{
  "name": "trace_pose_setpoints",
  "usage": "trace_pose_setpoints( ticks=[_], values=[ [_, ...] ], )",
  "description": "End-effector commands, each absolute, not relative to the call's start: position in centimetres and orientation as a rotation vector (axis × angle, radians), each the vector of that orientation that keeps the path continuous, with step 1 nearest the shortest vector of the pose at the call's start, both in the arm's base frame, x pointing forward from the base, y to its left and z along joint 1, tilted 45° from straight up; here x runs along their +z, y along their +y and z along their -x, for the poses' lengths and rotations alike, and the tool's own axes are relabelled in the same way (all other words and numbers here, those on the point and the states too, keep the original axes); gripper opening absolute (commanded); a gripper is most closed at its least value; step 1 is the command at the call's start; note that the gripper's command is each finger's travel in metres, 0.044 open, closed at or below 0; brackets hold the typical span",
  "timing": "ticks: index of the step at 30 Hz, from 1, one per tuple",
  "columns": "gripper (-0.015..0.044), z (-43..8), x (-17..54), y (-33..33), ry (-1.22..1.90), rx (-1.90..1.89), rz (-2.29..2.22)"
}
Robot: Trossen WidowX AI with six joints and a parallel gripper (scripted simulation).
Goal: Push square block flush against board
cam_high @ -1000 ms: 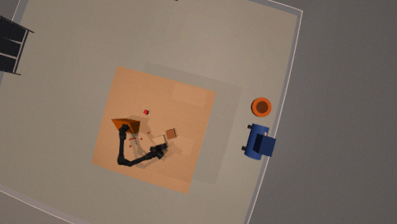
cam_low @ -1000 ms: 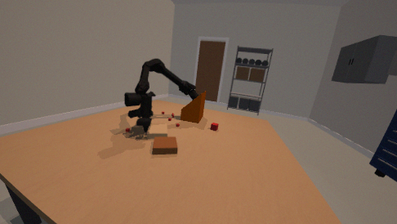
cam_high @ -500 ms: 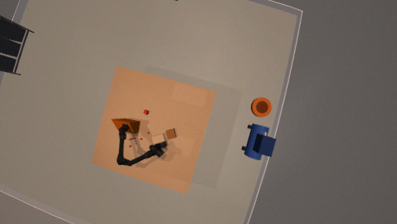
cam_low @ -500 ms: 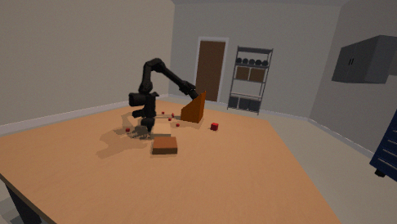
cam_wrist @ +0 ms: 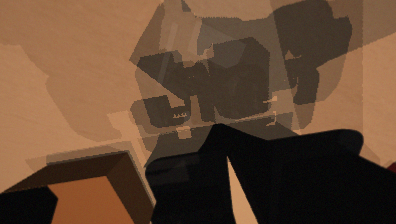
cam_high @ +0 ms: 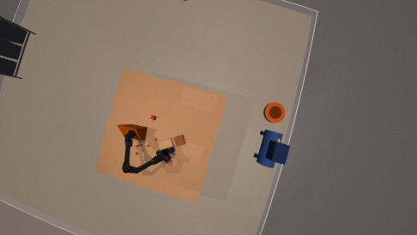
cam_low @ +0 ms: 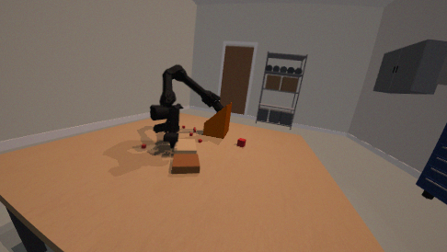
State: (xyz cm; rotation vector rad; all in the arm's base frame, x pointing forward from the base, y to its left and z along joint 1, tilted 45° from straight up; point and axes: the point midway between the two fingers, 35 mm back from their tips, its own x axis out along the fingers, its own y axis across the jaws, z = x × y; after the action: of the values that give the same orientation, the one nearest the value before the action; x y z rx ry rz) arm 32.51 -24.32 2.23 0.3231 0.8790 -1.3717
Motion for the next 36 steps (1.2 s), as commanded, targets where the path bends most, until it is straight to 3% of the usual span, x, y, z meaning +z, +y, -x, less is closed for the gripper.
trace_pose_setpoints(
  ticks=[1, 36],
  values=[
    [0.0000, -31.9, 1.6, -23.9, 0.890, -1.375, -0.323],
    [0.0000, -34.1, 5.1, -27.4, 0.885, -1.375, -0.322]
  ],
)
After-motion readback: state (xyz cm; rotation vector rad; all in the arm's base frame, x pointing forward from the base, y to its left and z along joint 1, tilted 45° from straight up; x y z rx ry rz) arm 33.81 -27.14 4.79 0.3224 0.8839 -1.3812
